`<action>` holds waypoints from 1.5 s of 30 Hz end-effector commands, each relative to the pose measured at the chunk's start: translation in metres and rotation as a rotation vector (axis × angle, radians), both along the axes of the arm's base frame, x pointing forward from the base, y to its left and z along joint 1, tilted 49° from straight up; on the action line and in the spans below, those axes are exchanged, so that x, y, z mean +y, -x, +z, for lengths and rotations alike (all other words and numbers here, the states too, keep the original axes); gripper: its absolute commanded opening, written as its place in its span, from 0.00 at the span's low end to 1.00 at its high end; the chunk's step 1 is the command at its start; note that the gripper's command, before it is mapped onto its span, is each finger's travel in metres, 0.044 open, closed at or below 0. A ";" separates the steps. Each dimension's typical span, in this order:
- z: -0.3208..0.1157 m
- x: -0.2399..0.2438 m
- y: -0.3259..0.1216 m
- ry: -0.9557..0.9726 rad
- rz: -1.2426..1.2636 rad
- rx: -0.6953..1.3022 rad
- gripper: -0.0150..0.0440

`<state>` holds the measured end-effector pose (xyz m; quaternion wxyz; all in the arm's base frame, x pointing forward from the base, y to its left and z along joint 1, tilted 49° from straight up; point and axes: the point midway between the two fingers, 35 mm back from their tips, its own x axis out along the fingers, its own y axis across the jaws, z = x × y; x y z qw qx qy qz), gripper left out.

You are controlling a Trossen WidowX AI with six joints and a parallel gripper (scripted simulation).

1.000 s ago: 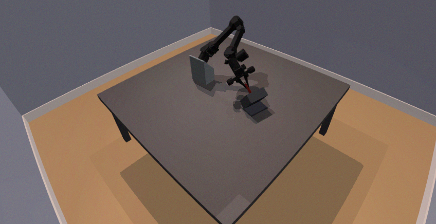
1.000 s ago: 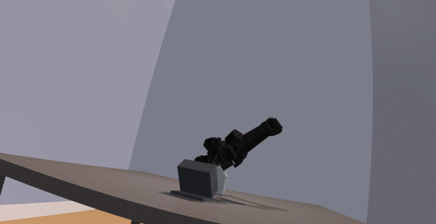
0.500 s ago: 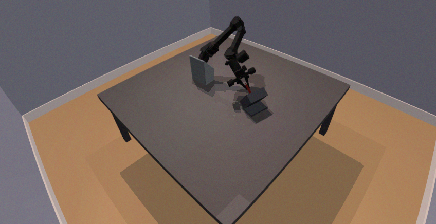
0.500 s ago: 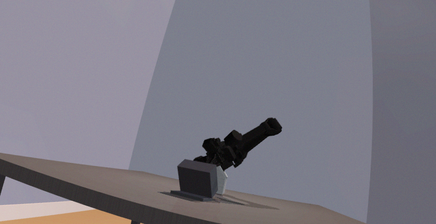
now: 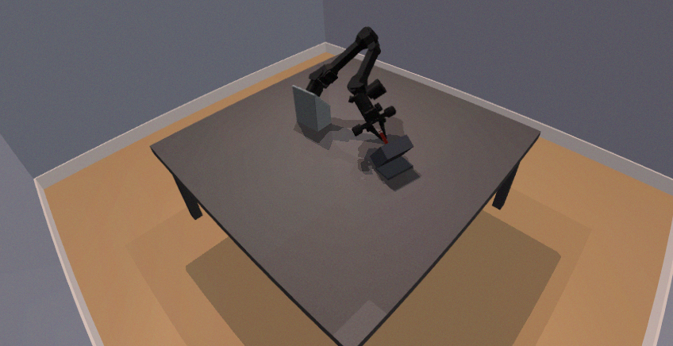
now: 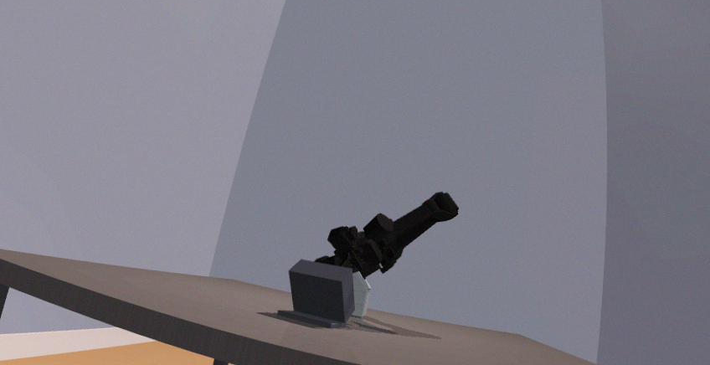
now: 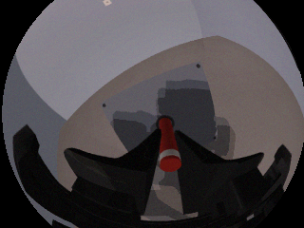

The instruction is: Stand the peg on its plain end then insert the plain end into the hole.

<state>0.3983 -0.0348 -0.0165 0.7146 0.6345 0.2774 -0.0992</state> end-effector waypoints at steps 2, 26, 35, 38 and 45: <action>-0.002 0.000 -0.003 0.001 -0.006 0.000 0.25; -0.005 0.002 -0.008 0.000 0.001 0.000 0.25; -0.005 0.002 -0.008 0.000 0.001 0.000 0.65; -0.005 0.002 -0.008 0.000 0.001 0.000 0.79; -0.001 0.001 -0.005 0.000 0.001 0.000 1.00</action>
